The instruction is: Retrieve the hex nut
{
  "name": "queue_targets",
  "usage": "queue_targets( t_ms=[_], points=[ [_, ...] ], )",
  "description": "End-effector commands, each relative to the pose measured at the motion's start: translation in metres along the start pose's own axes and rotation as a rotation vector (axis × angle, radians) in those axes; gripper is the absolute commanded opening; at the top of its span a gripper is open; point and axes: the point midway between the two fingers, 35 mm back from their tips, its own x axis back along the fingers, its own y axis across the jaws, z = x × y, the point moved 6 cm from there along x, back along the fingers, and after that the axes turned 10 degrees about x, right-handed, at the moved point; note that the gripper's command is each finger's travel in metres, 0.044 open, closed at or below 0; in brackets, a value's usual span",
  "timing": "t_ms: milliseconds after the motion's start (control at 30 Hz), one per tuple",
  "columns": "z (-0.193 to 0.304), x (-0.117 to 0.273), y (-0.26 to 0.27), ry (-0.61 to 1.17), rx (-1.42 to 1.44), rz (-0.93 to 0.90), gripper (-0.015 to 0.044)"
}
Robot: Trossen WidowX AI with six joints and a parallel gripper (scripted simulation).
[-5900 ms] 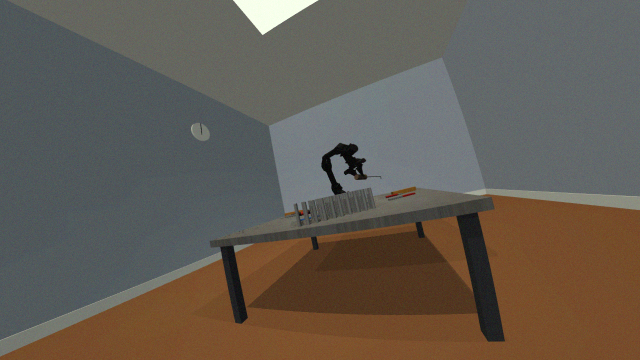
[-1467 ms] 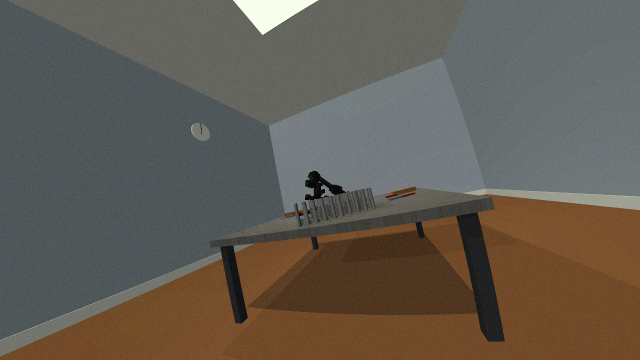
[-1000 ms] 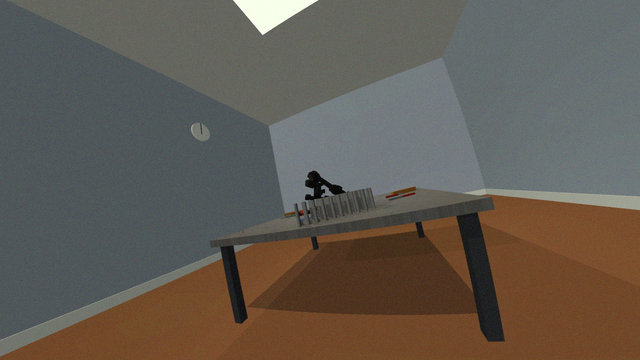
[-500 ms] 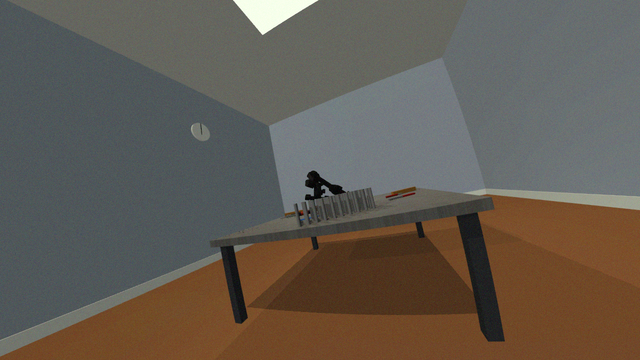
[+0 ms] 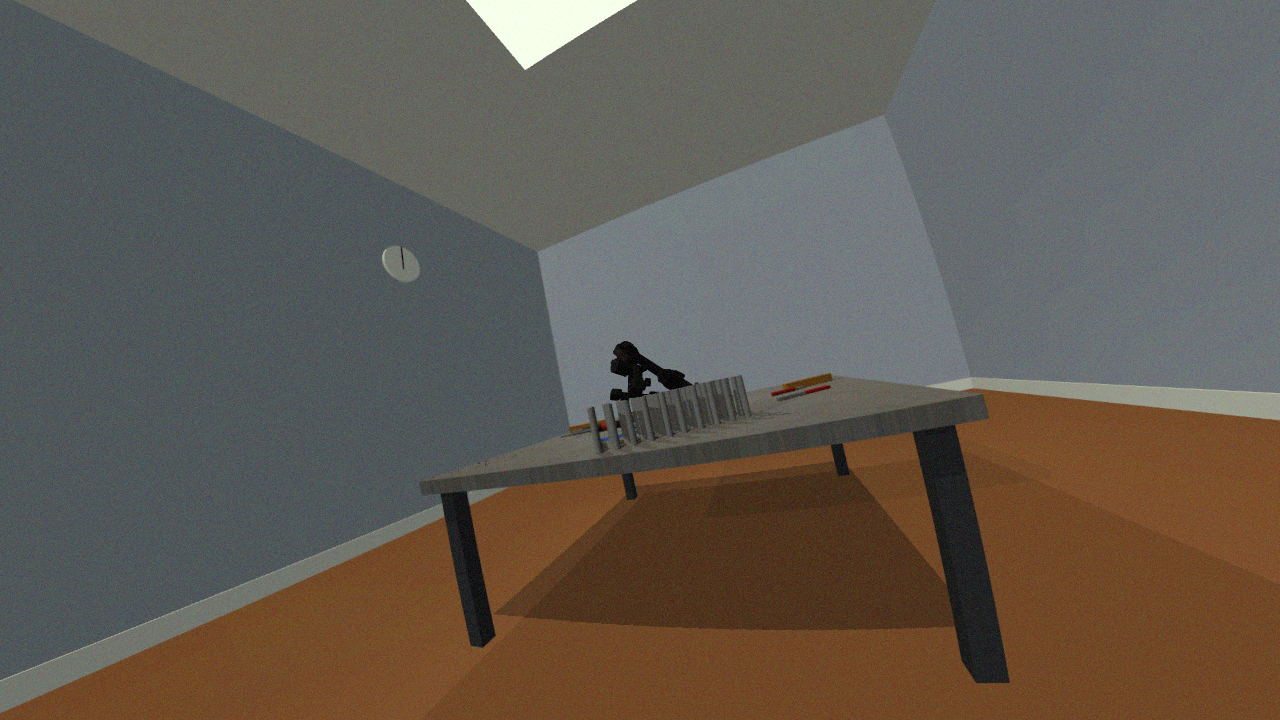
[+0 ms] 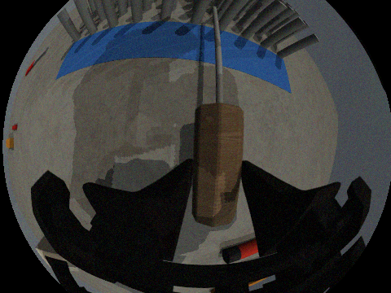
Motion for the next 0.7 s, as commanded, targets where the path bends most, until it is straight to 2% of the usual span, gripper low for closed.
queue_targets(
  t_ms=[0,667],
  points=[
    [-0.004,0.0,-0.004,-0.003,-0.013,0.009,0.0],
    [-0.014,-0.004,-0.006,-0.003,-0.013,0.009,0.0]
  ],
)
